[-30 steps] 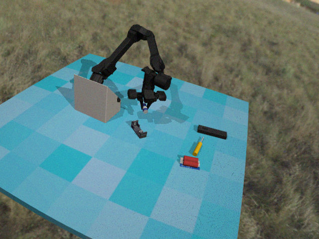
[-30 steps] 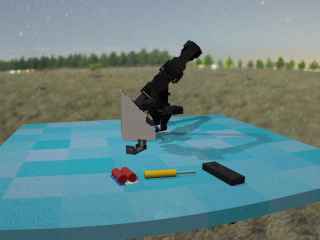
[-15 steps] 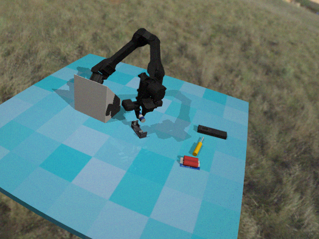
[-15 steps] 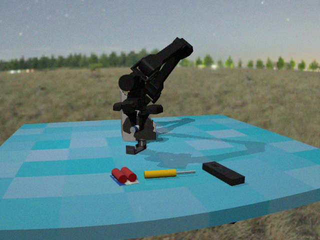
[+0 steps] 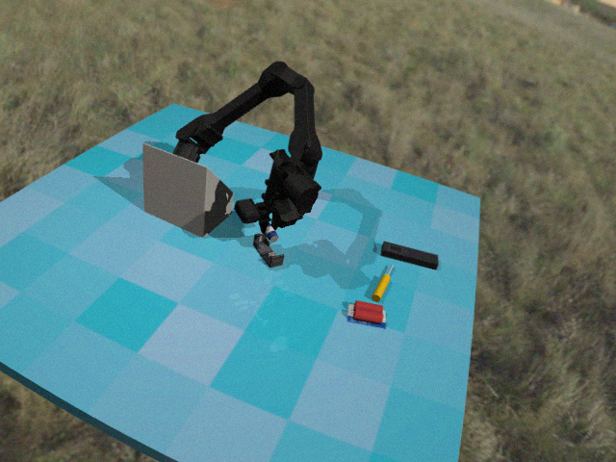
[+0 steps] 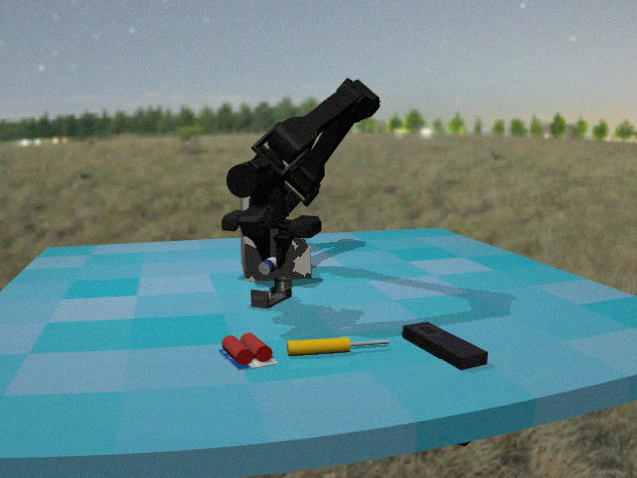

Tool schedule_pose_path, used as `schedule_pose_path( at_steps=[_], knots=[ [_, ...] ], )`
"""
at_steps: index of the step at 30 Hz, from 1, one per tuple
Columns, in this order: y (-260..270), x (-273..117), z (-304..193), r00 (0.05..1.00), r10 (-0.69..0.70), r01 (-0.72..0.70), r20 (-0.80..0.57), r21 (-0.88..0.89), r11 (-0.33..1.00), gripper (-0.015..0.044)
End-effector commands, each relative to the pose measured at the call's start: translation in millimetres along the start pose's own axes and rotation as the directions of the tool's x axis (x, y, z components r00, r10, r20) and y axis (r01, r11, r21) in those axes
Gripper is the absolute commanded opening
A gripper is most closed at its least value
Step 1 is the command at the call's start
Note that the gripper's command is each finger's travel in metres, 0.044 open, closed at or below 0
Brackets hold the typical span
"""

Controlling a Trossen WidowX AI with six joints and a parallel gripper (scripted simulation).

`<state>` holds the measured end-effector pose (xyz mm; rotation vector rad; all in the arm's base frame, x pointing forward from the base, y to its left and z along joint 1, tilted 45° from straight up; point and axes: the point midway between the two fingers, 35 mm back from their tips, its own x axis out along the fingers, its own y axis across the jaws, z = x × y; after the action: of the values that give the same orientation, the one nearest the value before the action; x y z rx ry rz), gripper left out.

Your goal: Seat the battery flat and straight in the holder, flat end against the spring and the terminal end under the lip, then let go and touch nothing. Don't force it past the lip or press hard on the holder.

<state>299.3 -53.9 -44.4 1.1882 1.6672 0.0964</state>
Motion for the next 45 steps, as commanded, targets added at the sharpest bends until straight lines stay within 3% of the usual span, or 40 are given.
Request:
schedule_pose_path(
  at_steps=[1,7,45],
  knots=[
    [2.2,10.6,0.9,0.998,0.003,-0.003,-0.068,-0.007,1.0,0.0084],
    [2.7,23.5,-0.5,0.989,-0.001,0.0,-0.149,-0.004,1.0,0.0084],
    [3.7,34.5,8.2,0.945,-0.015,0.011,-0.327,-0.016,1.0,0.0084]
  ],
)
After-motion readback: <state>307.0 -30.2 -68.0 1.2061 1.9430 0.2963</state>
